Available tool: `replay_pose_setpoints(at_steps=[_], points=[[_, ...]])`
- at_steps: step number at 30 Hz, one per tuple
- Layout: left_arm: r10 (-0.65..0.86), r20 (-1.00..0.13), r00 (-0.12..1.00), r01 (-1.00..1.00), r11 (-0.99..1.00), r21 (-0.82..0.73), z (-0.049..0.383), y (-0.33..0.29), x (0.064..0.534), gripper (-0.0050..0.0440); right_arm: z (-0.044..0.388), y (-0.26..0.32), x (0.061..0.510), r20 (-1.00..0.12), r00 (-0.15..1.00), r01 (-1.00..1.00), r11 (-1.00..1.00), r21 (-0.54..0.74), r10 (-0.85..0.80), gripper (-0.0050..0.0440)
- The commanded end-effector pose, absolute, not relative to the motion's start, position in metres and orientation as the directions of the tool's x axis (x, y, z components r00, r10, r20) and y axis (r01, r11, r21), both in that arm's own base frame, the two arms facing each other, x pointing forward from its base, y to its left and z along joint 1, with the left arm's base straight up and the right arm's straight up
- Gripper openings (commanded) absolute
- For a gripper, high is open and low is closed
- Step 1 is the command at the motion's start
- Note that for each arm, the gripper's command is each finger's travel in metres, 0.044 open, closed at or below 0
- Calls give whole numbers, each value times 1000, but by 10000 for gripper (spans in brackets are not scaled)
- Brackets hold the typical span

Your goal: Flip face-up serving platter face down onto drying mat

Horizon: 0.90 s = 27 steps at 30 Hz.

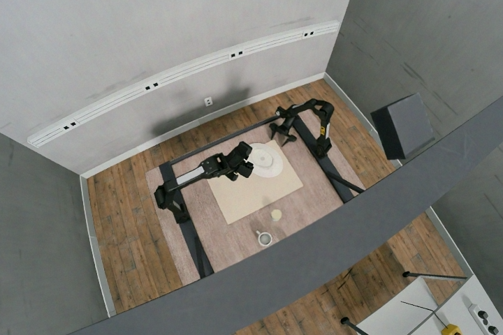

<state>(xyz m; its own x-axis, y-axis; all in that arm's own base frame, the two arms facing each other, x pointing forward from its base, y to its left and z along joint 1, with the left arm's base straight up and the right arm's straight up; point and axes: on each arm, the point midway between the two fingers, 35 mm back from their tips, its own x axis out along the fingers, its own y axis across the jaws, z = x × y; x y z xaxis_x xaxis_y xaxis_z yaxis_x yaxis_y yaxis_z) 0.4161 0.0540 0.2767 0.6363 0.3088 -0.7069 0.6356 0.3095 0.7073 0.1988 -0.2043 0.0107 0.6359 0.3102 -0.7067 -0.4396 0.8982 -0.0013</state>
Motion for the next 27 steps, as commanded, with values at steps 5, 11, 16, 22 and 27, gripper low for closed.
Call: replay_pose_setpoints(at_steps=[5, 11, 16, 22, 27], points=[[315, -701, 639, 626, 316, 713, 279, 56, 416, 160, 16, -213, 199, -708, 643, -439, 898, -29, 291, 400], [315, -701, 639, 626, 316, 713, 279, 56, 416, 160, 31, -218, 191, -709, 649, -439, 897, -51, 277, 400], [315, -701, 639, 626, 316, 713, 279, 56, 416, 160, 47, -227, 177, -710, 650, -438, 897, -56, 273, 400], [315, -701, 639, 626, 316, 713, 279, 56, 416, 160, 58, -230, 166, -711, 647, -439, 897, -52, 275, 400], [315, -701, 639, 626, 316, 713, 279, 56, 416, 160, 71, -236, 153, -711, 646, -439, 897, -47, 279, 400]])
